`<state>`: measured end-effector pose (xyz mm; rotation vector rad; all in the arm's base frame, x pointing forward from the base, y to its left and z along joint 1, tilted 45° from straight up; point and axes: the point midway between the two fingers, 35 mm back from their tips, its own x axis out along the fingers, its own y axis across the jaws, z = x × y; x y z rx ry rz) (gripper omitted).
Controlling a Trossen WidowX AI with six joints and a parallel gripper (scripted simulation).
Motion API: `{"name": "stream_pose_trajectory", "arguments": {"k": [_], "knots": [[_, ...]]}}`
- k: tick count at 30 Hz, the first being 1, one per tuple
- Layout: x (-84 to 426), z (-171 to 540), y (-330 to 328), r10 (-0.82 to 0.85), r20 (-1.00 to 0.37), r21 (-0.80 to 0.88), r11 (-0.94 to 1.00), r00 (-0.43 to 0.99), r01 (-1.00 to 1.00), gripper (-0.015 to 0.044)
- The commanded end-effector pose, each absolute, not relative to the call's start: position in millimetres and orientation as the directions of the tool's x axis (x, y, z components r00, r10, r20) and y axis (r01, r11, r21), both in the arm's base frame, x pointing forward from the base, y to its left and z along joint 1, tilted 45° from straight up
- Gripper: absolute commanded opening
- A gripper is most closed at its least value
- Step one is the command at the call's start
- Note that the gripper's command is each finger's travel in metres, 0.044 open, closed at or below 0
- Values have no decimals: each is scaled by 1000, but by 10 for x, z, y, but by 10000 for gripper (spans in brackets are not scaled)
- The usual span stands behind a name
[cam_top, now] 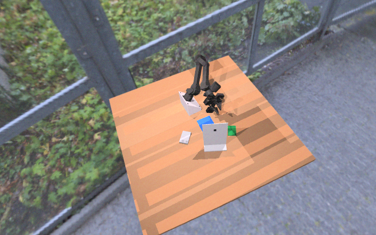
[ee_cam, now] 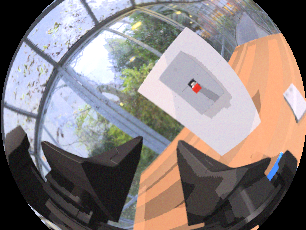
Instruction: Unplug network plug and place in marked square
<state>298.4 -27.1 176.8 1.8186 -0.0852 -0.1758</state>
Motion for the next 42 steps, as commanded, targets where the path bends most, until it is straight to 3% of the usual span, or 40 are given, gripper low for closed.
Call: {"name": "stream_pose_trajectory", "arguments": {"k": [1, 13, 42], "knots": [[2933, 1619, -301, -168, -95, 920, -392, 981, 22, 156], [2786, 1354, -364, -203, -118, 707, -704, 972, -61, 156], [3142, 1275, -502, -203, -118, 704, -708, 972, -63, 156]]}}
